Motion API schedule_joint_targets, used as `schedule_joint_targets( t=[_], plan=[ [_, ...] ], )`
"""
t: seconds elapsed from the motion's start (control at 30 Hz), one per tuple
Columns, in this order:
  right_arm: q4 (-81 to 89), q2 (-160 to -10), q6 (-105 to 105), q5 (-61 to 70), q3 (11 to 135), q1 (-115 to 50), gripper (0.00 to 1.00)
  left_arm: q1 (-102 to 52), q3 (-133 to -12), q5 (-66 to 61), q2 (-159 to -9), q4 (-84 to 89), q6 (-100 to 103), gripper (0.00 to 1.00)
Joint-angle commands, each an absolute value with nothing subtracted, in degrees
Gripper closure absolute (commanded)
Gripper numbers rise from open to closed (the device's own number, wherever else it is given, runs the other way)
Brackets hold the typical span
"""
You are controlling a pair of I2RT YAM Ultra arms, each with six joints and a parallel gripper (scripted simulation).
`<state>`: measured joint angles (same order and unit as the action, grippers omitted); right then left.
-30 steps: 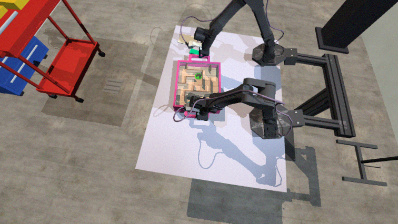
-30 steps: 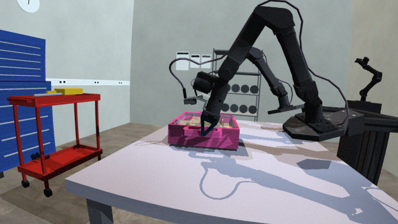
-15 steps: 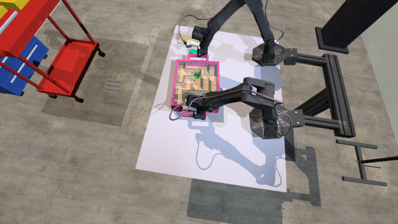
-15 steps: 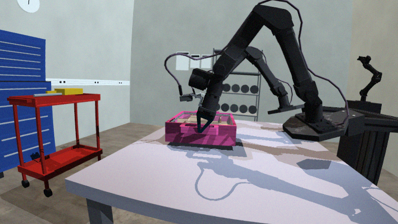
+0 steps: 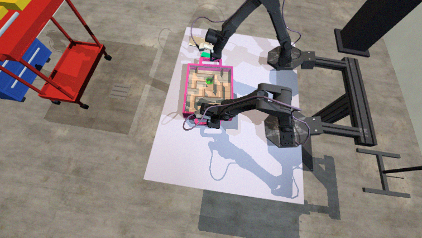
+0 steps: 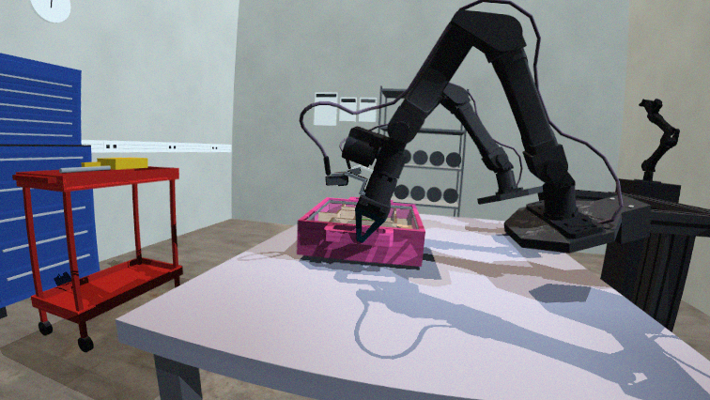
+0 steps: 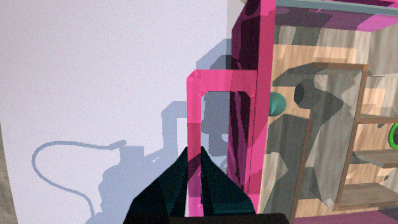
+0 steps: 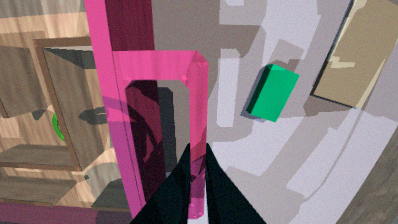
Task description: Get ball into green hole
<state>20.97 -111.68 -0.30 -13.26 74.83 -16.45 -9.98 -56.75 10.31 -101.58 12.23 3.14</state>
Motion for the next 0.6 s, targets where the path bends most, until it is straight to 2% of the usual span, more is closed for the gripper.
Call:
schedule_joint_targets(
  t=[0.0,0.17,0.27,0.33,0.43,0.5,0.57],
  plan=[
    [14.29,-107.33,1.10,-9.67,75.74,-15.48,1.00,-12.73,-58.71,14.32,-96.42,9.41,4.32,1.00],
    [18.07,-111.48,0.04,-6.88,79.92,-14.89,1.00,-13.97,-62.75,16.80,-96.55,18.54,4.14,1.00],
    [24.24,-110.03,-1.44,-12.67,82.44,-16.69,1.00,-10.81,-64.61,10.25,-98.46,17.08,2.38,1.00],
    [20.34,-108.21,-1.19,-13.92,81.45,-17.25,1.00,-10.26,-63.29,9.35,-98.09,11.77,1.74,1.00],
    [20.55,-108.83,-0.72,-12.71,81.69,-17.20,1.00,-10.81,-63.50,10.48,-97.95,13.45,2.58,1.00],
    [18.13,-107.35,-0.61,-15.68,80.62,-17.86,1.00,-9.57,-59.37,7.88,-97.86,8.09,1.79,1.00],
    [14.40,-108.26,0.77,-10.79,76.06,-15.91,1.00,-12.23,-58.51,13.19,-97.14,7.98,3.70,1.00]
  ],
)
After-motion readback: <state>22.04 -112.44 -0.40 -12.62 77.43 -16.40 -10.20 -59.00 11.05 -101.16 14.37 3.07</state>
